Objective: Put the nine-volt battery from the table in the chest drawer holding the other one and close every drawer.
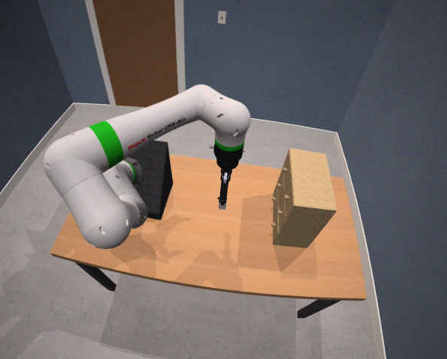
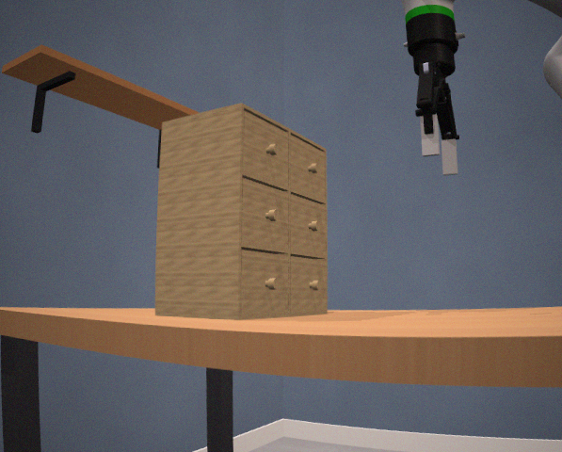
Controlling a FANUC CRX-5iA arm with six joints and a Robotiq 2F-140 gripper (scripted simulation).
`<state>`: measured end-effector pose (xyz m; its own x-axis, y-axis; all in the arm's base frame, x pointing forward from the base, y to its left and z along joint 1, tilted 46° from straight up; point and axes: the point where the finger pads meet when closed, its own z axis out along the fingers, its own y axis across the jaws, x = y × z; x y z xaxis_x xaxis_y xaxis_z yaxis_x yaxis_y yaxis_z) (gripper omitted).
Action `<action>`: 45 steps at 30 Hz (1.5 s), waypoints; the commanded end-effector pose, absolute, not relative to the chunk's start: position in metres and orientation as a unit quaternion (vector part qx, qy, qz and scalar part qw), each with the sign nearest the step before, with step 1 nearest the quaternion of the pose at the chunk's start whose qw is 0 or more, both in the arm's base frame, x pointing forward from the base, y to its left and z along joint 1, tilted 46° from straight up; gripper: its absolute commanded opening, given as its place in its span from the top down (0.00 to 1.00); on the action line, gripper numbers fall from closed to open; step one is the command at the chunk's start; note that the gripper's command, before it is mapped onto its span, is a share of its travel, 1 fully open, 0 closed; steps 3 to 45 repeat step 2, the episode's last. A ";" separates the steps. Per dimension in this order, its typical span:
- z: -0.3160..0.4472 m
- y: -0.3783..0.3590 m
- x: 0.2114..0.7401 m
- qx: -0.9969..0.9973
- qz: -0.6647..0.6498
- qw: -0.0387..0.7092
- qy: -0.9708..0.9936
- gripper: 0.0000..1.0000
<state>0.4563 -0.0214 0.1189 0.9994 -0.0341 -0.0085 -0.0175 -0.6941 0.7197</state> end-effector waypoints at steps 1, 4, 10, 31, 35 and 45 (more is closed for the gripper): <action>0.119 -0.021 0.456 0.920 -0.010 0.391 -0.014 0.00; 0.119 -0.021 0.456 0.920 -0.010 0.391 -0.014 0.00; 0.119 -0.021 0.456 0.920 -0.010 0.391 -0.014 0.00; 0.119 -0.021 0.456 0.920 -0.010 0.391 -0.014 0.00; 0.119 -0.021 0.456 0.920 -0.010 0.391 -0.014 0.00; 0.119 -0.021 0.456 0.920 -0.010 0.391 -0.014 0.00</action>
